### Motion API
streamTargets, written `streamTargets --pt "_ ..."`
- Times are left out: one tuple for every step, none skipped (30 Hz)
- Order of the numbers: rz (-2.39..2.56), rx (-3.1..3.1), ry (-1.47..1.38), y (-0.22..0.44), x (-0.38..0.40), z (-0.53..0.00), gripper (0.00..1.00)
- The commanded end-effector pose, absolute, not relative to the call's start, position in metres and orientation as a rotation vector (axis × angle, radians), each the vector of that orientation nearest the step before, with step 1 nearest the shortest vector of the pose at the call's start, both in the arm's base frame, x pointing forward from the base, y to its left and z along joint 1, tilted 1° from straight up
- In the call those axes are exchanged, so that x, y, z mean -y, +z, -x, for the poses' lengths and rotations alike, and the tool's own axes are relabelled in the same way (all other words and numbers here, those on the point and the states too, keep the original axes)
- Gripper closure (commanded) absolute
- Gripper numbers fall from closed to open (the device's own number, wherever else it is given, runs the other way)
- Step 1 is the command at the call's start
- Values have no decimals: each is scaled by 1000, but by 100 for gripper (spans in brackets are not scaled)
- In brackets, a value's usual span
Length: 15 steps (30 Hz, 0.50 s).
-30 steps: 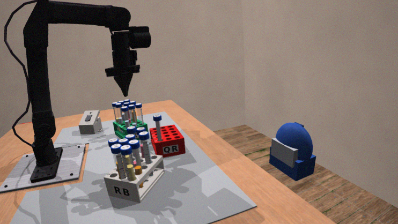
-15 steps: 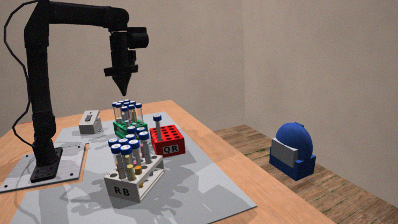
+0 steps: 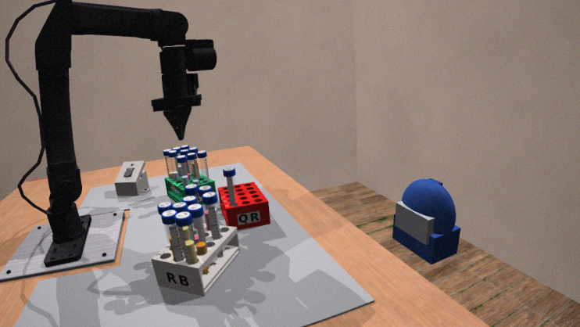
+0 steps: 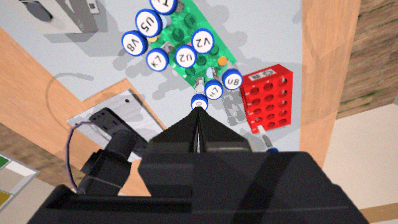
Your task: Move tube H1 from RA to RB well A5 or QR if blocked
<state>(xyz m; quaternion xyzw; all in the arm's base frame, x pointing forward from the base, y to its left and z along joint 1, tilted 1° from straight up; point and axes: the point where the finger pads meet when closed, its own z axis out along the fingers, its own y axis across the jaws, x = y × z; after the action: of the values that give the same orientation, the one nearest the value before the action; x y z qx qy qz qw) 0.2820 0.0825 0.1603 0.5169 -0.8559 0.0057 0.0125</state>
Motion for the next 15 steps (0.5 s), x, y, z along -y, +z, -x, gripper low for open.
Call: streamTargets --pt "-1629 2713 36 168 -86 -293 100" --pt "-1629 2713 36 168 -86 -293 100" --pt "-1629 2713 36 168 -86 -293 100" --pt "-1629 2713 36 168 -86 -293 100" --pt "-1629 2713 36 168 -86 -293 100" --pt "-1629 2713 36 168 -86 -293 100" --pt "-1629 2713 36 168 -86 -293 100" --pt "-1629 2713 36 168 -86 -293 100" --pt "-1629 2713 36 168 -86 -293 100" --pt "-1629 2713 36 168 -86 -293 100" --pt "-1629 2713 36 168 -86 -293 100" --pt "-1641 2714 37 170 -93 -291 100" --pt "-1644 2719 37 172 -97 -289 100" --pt "-1647 2723 36 173 -100 -287 100" --pt "-1648 2726 35 174 -104 -285 100"
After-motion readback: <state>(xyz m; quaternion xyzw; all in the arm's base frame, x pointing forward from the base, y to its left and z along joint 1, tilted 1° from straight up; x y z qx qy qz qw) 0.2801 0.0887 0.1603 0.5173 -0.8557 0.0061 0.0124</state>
